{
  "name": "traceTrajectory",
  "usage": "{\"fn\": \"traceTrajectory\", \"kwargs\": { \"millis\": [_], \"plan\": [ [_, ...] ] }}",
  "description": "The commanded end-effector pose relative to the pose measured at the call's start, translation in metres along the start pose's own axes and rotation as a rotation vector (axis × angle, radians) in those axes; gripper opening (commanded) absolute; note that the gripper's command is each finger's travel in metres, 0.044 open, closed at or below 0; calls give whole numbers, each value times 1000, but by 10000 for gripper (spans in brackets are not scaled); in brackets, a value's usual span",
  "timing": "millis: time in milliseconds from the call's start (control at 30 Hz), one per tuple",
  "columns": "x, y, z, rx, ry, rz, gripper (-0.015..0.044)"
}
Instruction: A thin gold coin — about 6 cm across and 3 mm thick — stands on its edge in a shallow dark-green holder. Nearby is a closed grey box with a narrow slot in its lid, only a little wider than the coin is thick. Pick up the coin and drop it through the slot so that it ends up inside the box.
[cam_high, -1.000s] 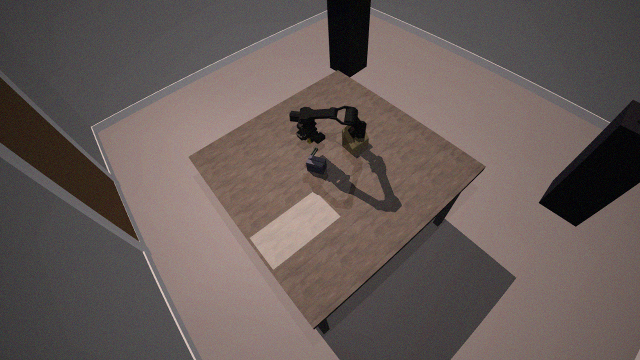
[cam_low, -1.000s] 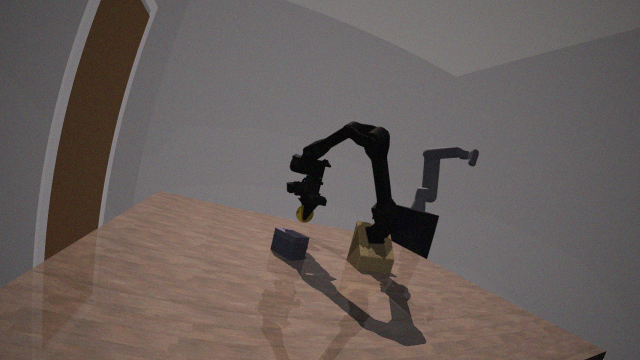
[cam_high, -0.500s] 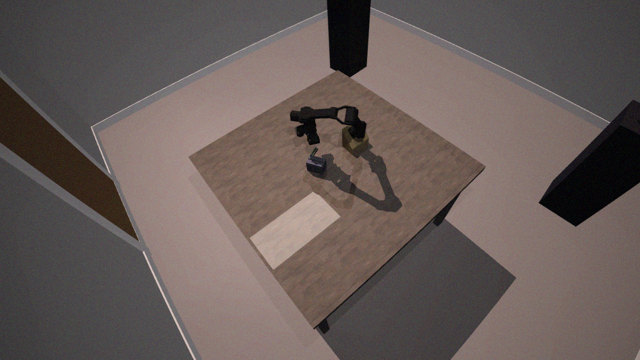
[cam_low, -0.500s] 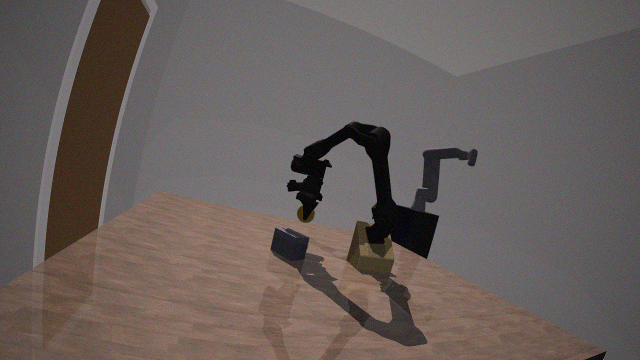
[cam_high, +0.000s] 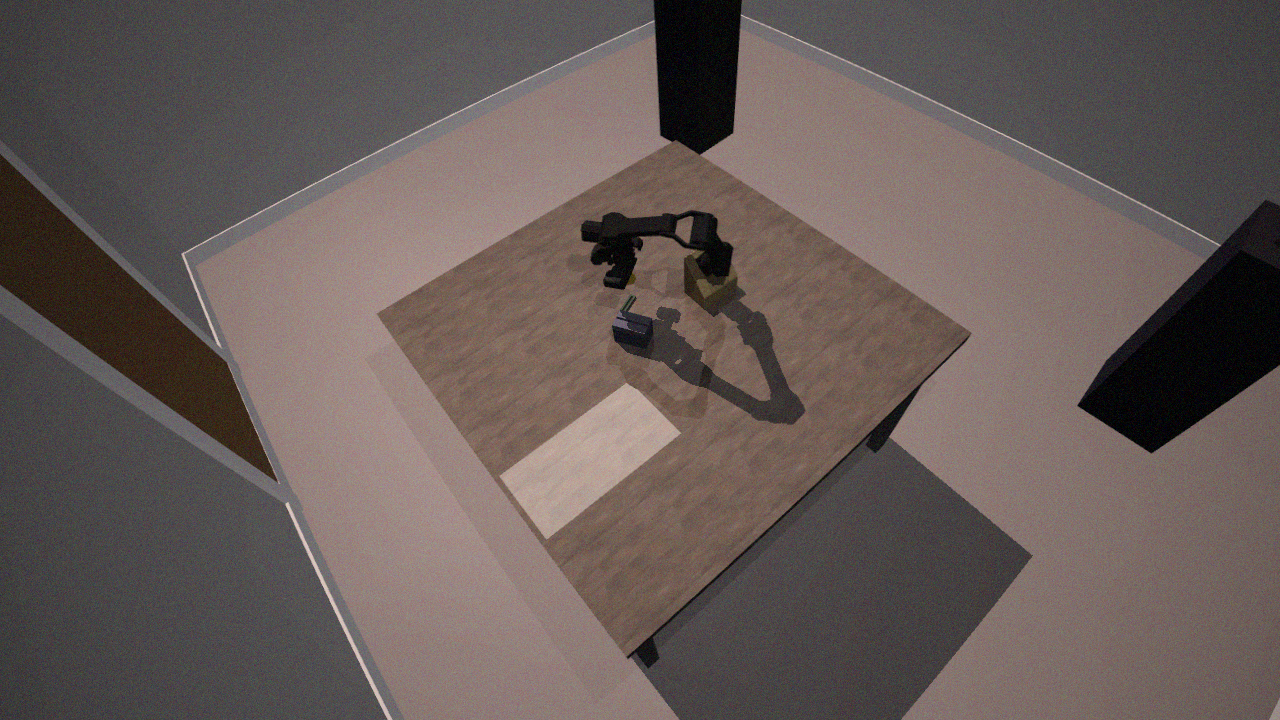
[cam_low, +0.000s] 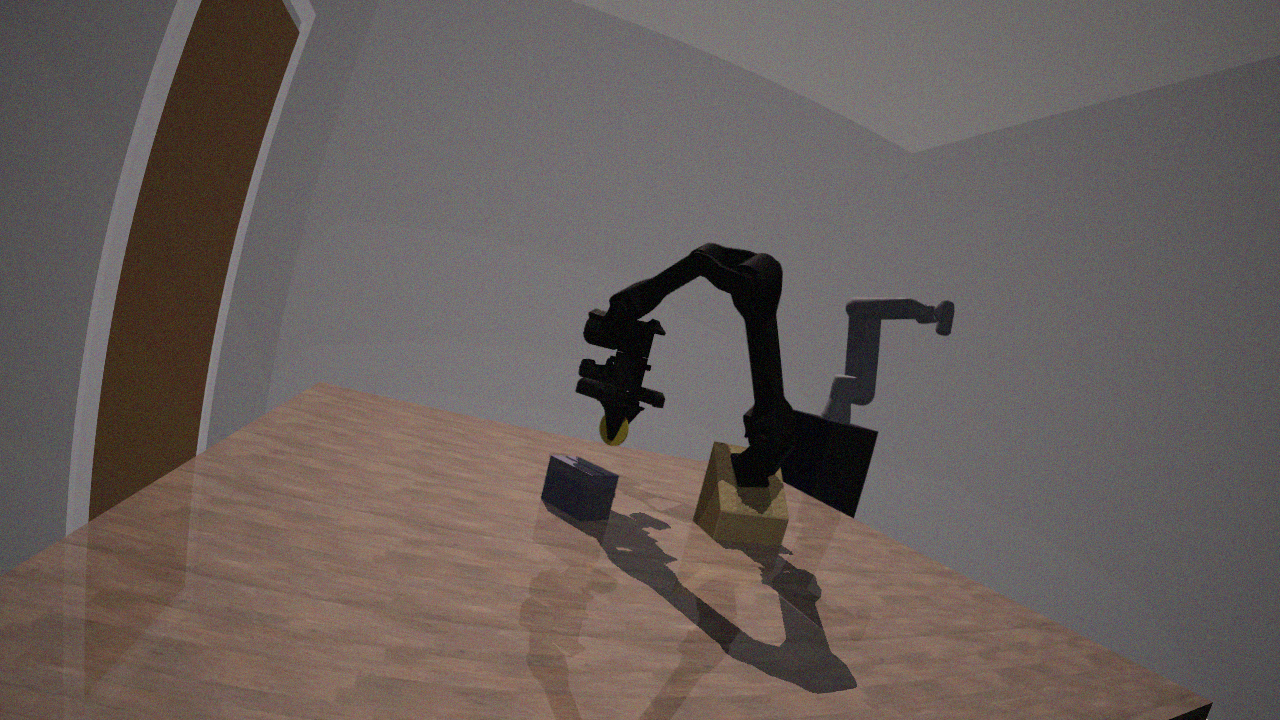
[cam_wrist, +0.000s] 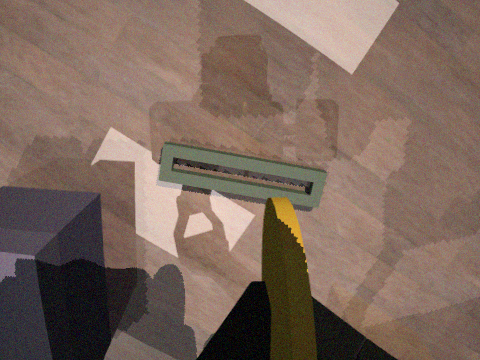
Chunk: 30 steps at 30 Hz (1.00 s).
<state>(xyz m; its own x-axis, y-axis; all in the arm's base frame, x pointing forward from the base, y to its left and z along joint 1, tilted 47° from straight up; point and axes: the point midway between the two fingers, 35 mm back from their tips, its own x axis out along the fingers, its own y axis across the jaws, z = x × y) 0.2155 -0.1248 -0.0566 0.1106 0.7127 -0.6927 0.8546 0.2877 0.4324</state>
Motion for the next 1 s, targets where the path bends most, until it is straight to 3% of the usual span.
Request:
{"fn": "traceTrajectory", "kwargs": {
  "millis": [0,967],
  "plan": [
    [0,-1,0,84,-1,-5,0],
    [-3,51,-15,86,-10,-8,0]
  ]
}}
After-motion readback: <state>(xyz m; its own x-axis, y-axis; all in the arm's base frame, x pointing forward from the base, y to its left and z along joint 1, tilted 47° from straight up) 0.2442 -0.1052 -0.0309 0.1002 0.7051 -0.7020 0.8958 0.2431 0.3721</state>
